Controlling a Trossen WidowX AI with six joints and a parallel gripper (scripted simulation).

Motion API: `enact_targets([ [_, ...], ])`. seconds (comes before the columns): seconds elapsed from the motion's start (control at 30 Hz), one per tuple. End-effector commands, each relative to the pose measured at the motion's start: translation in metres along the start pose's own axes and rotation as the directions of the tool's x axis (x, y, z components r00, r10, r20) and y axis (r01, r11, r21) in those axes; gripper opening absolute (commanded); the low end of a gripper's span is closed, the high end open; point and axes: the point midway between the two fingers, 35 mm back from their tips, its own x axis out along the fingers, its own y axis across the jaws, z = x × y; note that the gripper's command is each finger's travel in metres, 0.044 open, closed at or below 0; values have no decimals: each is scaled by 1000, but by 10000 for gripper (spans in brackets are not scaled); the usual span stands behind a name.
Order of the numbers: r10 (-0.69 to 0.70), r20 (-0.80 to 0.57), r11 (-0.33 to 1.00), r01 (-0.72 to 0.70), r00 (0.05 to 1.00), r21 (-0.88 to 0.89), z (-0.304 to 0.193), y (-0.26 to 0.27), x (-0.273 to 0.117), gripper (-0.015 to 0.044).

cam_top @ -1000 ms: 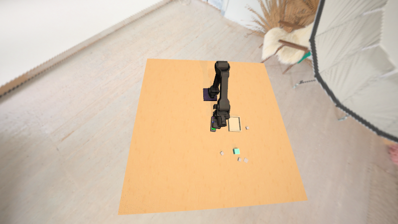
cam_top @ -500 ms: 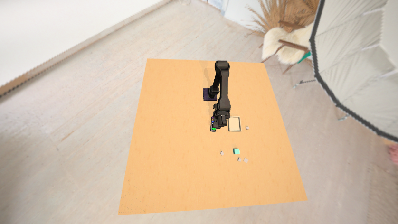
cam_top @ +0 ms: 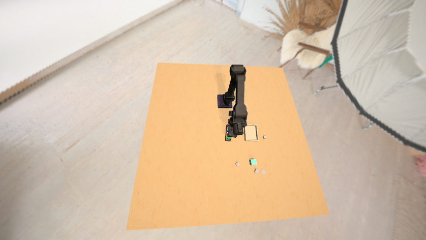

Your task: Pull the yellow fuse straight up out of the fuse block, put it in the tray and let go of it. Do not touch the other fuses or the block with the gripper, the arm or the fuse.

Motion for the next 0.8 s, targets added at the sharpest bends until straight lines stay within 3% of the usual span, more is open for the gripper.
enact_targets([
  [0.0,-1,-3,1000,1,1000,4,0,0,-3,0],
  [0.77,-1,-3,1000,1,1000,5,0,0,-28,0],
])
